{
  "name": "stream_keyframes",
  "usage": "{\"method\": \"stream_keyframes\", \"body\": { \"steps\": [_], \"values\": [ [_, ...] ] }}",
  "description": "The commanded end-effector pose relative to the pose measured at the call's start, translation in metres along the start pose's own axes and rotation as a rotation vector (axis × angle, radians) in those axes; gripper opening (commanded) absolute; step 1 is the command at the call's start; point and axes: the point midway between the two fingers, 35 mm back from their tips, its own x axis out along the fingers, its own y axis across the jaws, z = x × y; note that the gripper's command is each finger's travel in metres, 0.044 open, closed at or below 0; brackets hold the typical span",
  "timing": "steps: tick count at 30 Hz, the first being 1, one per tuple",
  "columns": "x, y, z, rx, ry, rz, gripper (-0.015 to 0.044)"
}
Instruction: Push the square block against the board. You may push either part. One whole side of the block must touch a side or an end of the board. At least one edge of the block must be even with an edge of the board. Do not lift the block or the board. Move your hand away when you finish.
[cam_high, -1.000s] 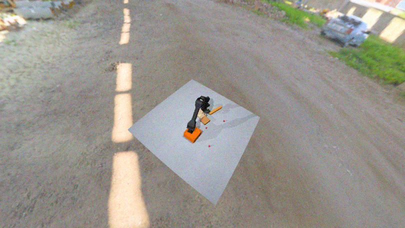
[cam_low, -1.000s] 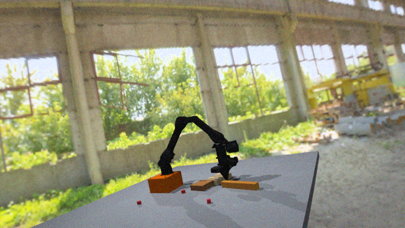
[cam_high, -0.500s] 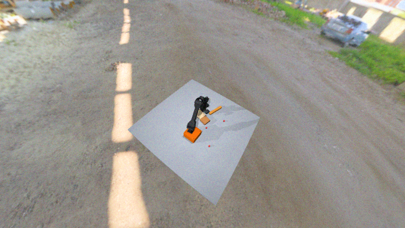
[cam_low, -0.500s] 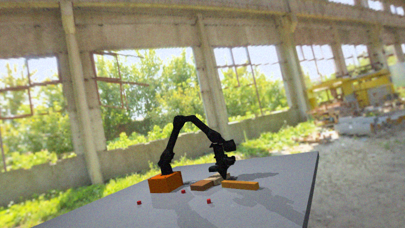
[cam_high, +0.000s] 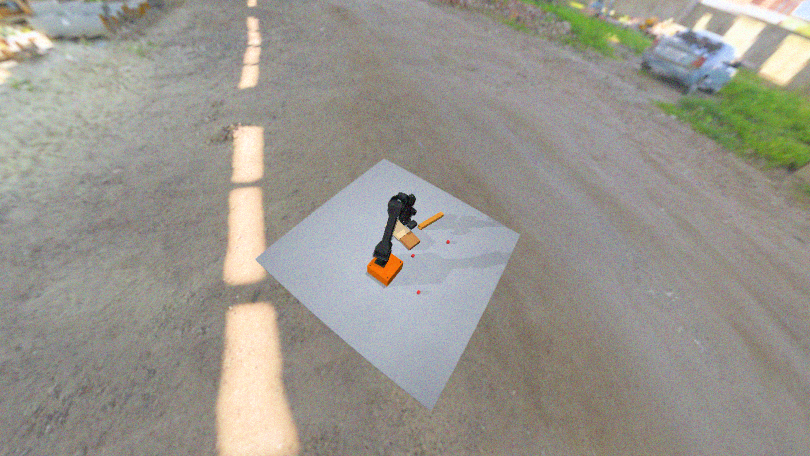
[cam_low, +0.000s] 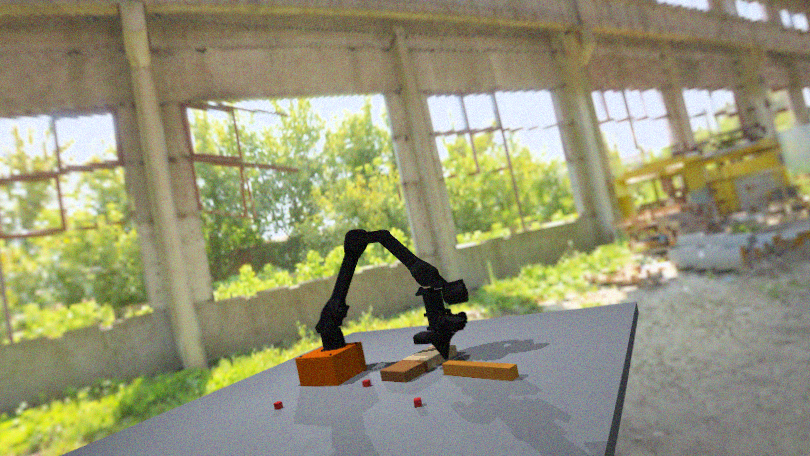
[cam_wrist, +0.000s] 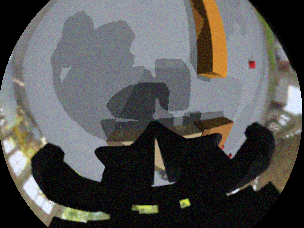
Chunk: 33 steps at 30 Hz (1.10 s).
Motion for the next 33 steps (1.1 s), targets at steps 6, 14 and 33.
{"method": "stream_keyframes", "body": {
  "steps": [6,14,33],
  "values": [
    [0.002,0.000,0.009,0.003,0.013,-0.003,0.0000],
    [0.002,0.000,0.023,0.003,0.012,-0.003,0.0000],
    [-0.041,0.001,0.045,0.003,0.008,-0.003,0.0000]
  ]
}}
